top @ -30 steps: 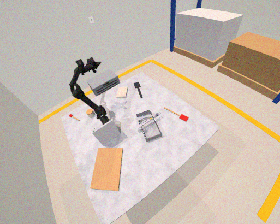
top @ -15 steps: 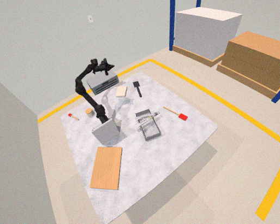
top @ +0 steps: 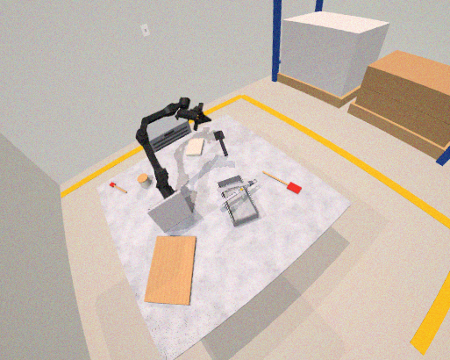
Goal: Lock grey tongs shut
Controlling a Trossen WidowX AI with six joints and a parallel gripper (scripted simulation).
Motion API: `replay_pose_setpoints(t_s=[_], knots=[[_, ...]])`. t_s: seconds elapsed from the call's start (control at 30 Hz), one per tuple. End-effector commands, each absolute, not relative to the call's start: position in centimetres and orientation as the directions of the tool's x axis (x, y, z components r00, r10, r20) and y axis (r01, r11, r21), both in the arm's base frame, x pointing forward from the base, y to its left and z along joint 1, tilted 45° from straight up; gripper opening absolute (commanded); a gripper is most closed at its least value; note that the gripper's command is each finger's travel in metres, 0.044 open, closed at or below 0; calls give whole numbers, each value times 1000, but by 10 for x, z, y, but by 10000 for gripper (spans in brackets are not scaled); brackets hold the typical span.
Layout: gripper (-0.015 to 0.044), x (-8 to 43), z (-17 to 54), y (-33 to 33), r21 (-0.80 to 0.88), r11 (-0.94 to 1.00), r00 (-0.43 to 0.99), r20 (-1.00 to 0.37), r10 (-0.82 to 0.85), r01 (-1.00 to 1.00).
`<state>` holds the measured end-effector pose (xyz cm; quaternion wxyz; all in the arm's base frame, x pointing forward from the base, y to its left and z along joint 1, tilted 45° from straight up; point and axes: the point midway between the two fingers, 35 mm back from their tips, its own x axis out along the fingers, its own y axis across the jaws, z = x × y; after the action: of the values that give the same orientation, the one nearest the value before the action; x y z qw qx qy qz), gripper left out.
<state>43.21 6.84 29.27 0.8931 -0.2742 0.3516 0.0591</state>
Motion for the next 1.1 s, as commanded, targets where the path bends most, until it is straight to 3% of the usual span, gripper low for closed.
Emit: replay_pose_setpoints(t_s=[0.0,0.3,0.53,0.8,0.97,1.07], knots=[[-150,449,243,47,-388,857,649,-756,-87,-338],[-150,468,118,-11,-153,899,374,-927,14,-411],[-150,452,21,-58,110,926,152,-973,174,-362],[-150,407,-80,-101,456,871,-11,-887,463,-184],[-150,367,-136,-118,662,750,-12,-750,661,-20],[-150,360,-144,-120,690,724,-3,-724,690,7]])
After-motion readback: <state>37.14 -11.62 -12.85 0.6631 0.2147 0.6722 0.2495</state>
